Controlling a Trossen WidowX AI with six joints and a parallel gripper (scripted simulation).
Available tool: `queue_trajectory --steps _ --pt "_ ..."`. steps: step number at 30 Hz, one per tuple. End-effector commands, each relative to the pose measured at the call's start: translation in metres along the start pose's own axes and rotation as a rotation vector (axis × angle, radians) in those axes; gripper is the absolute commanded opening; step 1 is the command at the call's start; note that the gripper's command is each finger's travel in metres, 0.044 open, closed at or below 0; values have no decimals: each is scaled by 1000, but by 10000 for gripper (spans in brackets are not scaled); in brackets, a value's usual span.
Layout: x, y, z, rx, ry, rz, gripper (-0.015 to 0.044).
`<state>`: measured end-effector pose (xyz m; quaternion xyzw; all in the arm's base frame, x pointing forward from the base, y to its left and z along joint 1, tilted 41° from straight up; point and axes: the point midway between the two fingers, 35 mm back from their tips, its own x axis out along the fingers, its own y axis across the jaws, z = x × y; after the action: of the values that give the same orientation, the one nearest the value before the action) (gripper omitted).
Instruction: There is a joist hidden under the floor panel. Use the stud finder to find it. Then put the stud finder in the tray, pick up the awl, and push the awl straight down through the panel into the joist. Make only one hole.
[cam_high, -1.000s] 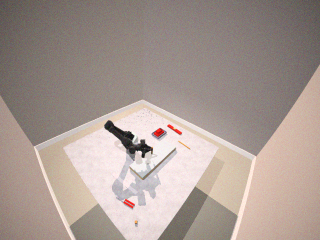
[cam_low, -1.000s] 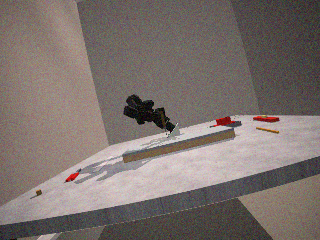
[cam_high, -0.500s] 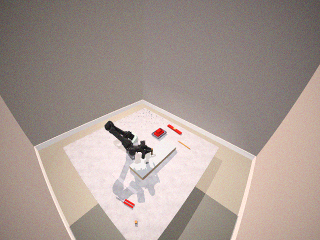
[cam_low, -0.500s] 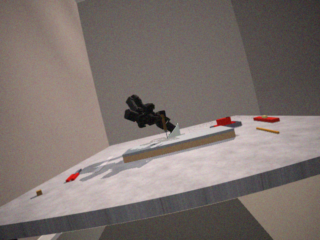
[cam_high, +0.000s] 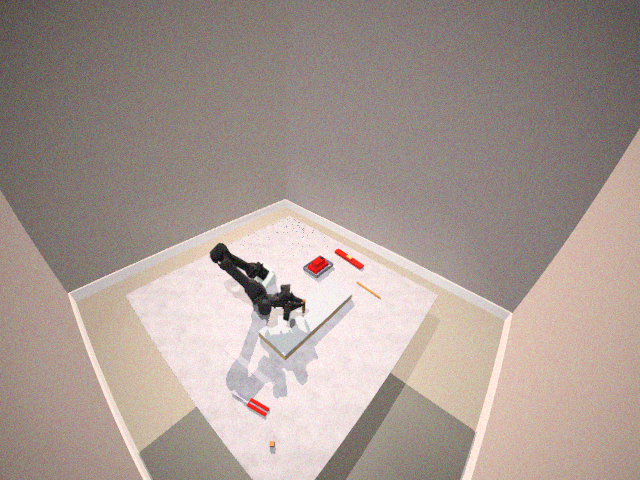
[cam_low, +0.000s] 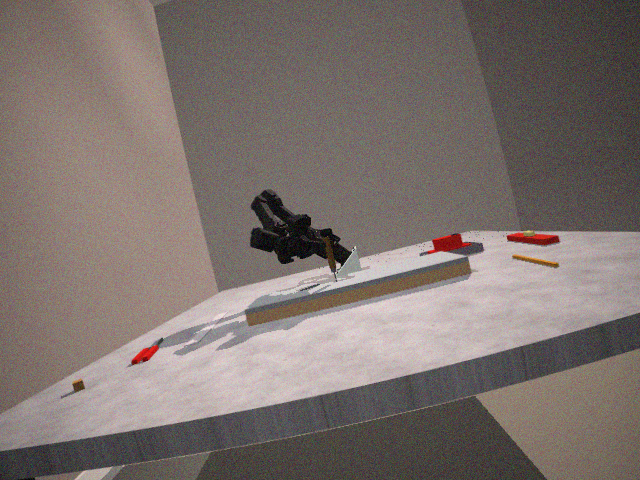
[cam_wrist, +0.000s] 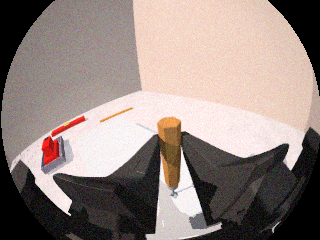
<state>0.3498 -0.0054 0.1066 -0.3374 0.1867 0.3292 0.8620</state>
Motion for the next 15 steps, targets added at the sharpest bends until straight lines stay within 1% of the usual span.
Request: queue_trajectory --steps 1,15 --pt "1 2 -4 -1 -3 5 0" --pt "0 0 -2 1 2 0 0"
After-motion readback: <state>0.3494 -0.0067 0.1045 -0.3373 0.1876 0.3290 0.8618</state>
